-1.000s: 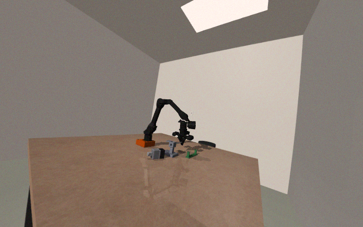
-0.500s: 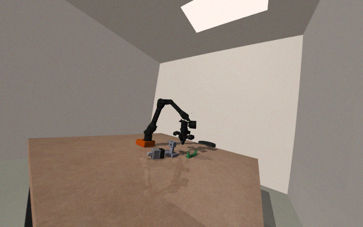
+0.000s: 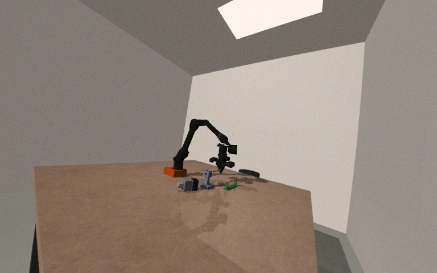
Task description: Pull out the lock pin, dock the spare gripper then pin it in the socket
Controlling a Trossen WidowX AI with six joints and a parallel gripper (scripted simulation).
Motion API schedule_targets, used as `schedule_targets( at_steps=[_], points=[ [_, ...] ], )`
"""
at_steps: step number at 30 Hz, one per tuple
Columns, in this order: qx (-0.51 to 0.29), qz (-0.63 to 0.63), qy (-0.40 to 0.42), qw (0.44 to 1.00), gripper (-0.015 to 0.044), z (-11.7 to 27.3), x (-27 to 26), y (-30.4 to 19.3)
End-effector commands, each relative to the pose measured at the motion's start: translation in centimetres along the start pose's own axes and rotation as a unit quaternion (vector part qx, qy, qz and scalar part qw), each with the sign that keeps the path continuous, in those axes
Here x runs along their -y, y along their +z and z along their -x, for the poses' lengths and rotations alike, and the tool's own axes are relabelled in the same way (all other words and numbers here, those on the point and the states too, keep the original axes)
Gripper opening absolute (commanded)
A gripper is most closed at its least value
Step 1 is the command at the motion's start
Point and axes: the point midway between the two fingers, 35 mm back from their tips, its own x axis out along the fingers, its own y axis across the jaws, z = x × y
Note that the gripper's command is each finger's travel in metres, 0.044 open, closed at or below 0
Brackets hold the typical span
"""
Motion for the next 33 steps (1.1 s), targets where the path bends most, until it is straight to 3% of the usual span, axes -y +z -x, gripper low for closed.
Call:
schedule_targets(
  at_steps=[1, 18, 33],
  points=[
    [-0.001, -0.003, -0.002, 1.000, 0.0000, 0.4, 0.1, 0.1],
    [-0.006, -0.004, 0.015, 1.000, 0.0000, 2.8, -0.5, 0.3],
    [-0.007, -0.010, 0.017, 1.000, 0.0000, 2.6, 1.3, 1.0]
  ],
)
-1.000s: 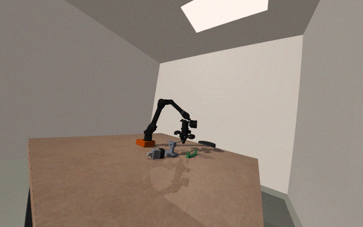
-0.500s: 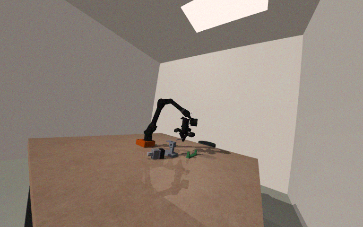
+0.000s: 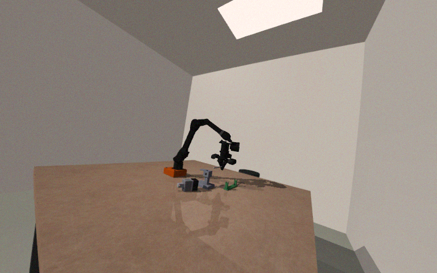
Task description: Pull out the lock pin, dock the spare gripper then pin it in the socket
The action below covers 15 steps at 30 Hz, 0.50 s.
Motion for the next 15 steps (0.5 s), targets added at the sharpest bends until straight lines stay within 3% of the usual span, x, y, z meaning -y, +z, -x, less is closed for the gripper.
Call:
schedule_targets(
  at_steps=[1, 15],
  points=[
    [0.001, -0.005, -0.001, 1.000, 0.0000, 0.3, 1.1, 0.5],
    [0.004, -0.015, -0.001, 1.000, 0.0000, 0.8, 5.0, 2.2]
  ],
)
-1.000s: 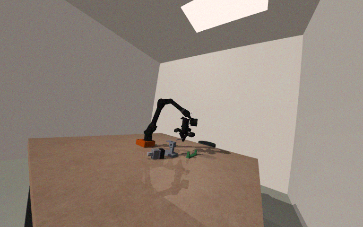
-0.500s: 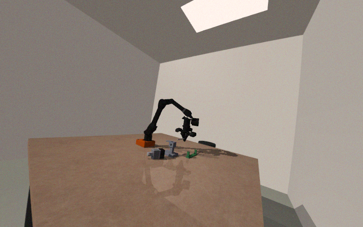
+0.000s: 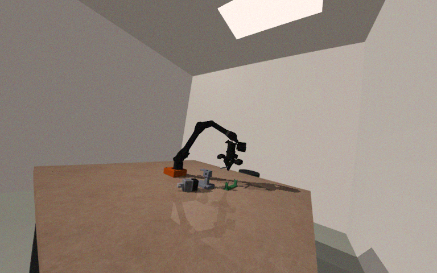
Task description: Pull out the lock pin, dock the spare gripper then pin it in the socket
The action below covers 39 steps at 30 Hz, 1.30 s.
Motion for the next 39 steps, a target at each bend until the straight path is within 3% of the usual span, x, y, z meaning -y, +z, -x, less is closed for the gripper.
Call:
schedule_targets(
  at_steps=[1, 27, 39],
  points=[
    [0.003, -0.006, 0.000, 1.000, 0.0000, 0.2, 1.0, 0.6],
    [0.004, -0.025, -0.009, 1.000, 0.0000, 0.3, 7.2, 2.9],
    [0.004, -0.026, -0.009, 1.000, 0.0000, -0.8, 7.6, 2.8]
  ],
)
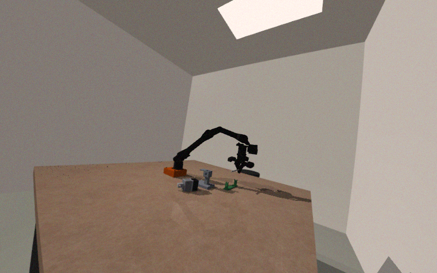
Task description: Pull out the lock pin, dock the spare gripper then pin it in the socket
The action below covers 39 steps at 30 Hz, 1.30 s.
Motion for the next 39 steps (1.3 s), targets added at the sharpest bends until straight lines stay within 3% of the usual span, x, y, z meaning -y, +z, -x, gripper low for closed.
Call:
schedule_targets(
  at_steps=[1, 39],
  points=[
    [0.000, -0.003, 0.000, 1.000, 0.0000, -0.6, 0.1, -0.1],
    [0.000, -0.003, 0.000, 1.000, 0.0000, -6.3, 0.5, -1.1]
  ],
)
